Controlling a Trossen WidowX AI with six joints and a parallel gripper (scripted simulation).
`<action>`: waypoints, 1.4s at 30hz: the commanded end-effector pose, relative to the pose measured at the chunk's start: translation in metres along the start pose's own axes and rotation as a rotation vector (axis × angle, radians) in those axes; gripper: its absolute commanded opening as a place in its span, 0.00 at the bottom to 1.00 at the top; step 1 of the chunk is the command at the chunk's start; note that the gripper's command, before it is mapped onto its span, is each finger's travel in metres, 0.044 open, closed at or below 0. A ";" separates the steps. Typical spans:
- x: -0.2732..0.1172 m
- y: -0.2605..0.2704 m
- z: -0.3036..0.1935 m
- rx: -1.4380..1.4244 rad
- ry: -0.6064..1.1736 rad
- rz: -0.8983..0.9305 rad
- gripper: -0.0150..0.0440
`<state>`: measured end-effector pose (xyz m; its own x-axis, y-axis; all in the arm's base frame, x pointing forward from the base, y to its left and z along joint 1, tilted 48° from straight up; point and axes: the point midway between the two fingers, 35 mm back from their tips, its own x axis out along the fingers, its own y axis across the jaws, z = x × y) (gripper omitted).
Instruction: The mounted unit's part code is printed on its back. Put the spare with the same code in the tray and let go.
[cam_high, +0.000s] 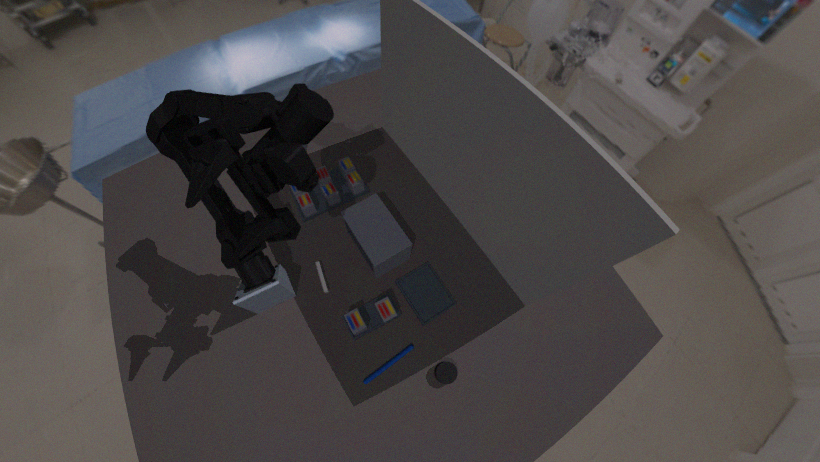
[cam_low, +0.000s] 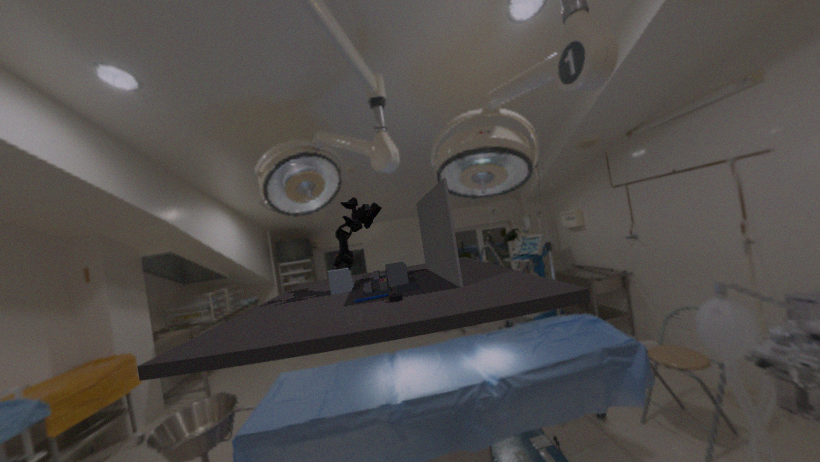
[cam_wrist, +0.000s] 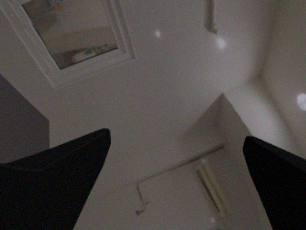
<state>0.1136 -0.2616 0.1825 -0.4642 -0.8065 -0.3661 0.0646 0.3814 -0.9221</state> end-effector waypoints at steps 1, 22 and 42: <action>0.000 0.000 0.000 0.000 0.000 0.000 0.98; -0.116 0.127 0.119 -0.483 -0.361 1.063 1.00; -0.250 0.163 0.154 -0.603 -0.443 1.918 1.00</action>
<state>0.3635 -0.0791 0.0978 0.0044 0.6408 -0.7677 -0.1694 0.7571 0.6310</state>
